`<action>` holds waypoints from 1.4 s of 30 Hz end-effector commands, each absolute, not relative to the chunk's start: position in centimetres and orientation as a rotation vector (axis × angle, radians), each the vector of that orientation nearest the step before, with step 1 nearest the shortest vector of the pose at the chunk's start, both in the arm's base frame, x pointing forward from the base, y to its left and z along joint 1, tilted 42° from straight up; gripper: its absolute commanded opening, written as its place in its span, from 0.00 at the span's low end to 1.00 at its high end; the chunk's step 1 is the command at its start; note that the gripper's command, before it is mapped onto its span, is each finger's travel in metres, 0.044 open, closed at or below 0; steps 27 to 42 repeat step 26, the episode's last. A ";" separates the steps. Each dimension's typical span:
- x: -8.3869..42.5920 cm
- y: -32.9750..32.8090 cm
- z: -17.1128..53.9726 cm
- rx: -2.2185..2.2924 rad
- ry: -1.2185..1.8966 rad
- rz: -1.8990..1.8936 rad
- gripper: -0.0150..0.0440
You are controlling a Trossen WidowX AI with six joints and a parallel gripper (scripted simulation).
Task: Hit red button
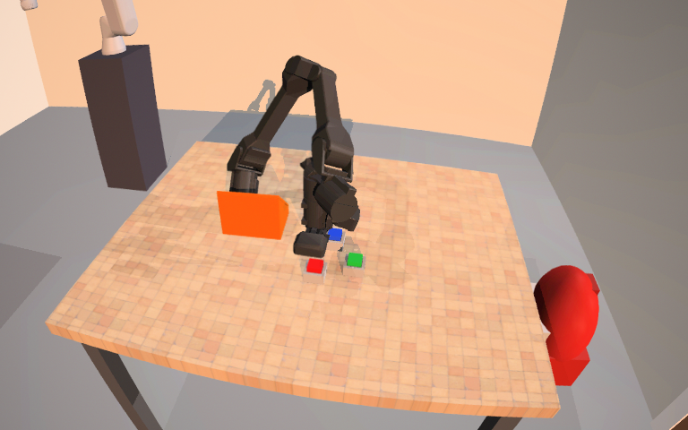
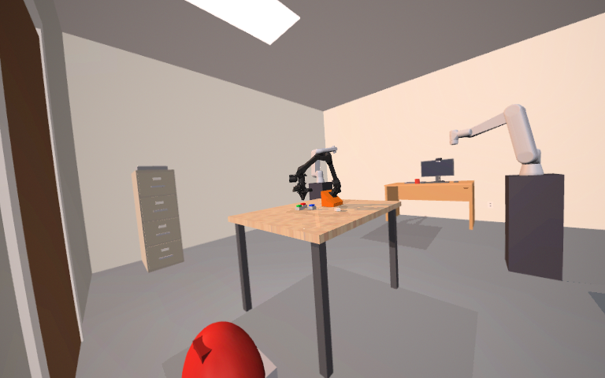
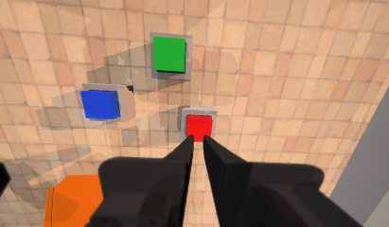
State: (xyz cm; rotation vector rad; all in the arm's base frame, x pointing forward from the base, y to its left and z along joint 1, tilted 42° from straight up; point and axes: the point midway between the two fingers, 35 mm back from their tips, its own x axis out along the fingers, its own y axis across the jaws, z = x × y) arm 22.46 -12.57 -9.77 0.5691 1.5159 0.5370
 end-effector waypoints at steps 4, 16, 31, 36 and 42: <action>27.4 -8.3 -2.2 0.537 1.527 0.499 0.60; 27.6 6.3 13.9 0.557 1.511 0.526 0.93; 24.8 10.2 18.0 0.578 1.515 0.562 0.93; 24.8 10.2 18.0 0.578 1.515 0.562 0.93; 24.8 10.2 18.0 0.578 1.515 0.562 0.93</action>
